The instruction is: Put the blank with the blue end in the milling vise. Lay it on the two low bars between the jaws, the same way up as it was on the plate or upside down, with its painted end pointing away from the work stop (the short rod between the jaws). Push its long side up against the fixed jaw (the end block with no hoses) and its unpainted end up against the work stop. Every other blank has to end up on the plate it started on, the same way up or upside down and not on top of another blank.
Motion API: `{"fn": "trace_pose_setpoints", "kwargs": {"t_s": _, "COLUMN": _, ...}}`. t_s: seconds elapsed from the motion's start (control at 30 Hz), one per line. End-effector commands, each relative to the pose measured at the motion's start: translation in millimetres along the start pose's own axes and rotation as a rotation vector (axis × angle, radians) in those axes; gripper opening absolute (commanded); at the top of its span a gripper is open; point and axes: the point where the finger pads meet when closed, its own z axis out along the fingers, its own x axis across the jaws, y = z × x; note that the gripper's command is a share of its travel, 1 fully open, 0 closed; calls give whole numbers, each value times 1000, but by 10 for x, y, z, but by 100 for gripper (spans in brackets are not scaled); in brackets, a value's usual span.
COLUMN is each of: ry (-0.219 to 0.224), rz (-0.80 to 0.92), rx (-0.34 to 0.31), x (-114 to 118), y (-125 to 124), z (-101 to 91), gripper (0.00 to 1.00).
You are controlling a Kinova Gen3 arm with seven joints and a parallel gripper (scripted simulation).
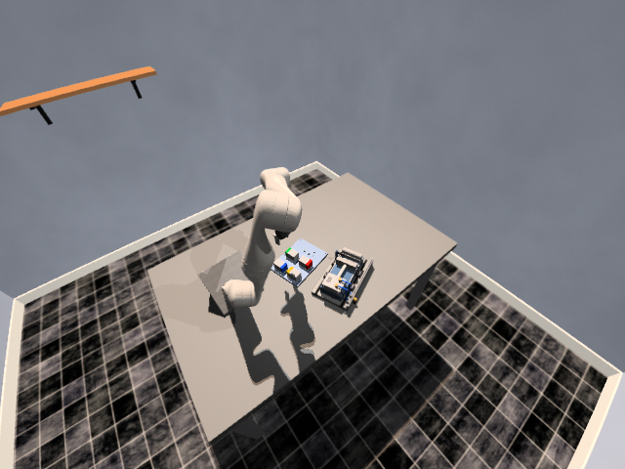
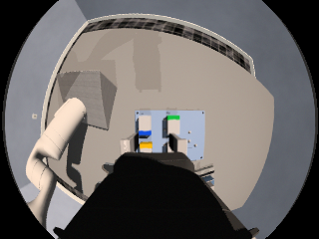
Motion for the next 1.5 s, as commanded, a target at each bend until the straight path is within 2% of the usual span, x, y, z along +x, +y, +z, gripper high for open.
{"fn": "trace_pose_setpoints", "kwargs": {"t_s": 0.0, "ry": -7, "rz": -4, "rx": -7, "x": -45, "y": -6, "z": 95, "gripper": 100}}
{"fn": "trace_pose_setpoints", "kwargs": {"t_s": 0.3, "ry": -10, "rz": -5, "rx": -10, "x": -128, "y": -65, "z": 377, "gripper": 100}}
{"fn": "trace_pose_setpoints", "kwargs": {"t_s": 0.4, "ry": -4, "rz": -3, "rx": -4, "x": -118, "y": -77, "z": 377, "gripper": 100}}
{"fn": "trace_pose_setpoints", "kwargs": {"t_s": 0.87, "ry": -10, "rz": -5, "rx": -10, "x": -279, "y": -172, "z": 895, "gripper": 100}}
{"fn": "trace_pose_setpoints", "kwargs": {"t_s": 0.97, "ry": -1, "rz": -1, "rx": 0, "x": -254, "y": -180, "z": 858, "gripper": 100}}
{"fn": "trace_pose_setpoints", "kwargs": {"t_s": 1.47, "ry": -10, "rz": -5, "rx": -10, "x": -339, "y": -195, "z": 1067, "gripper": 100}}
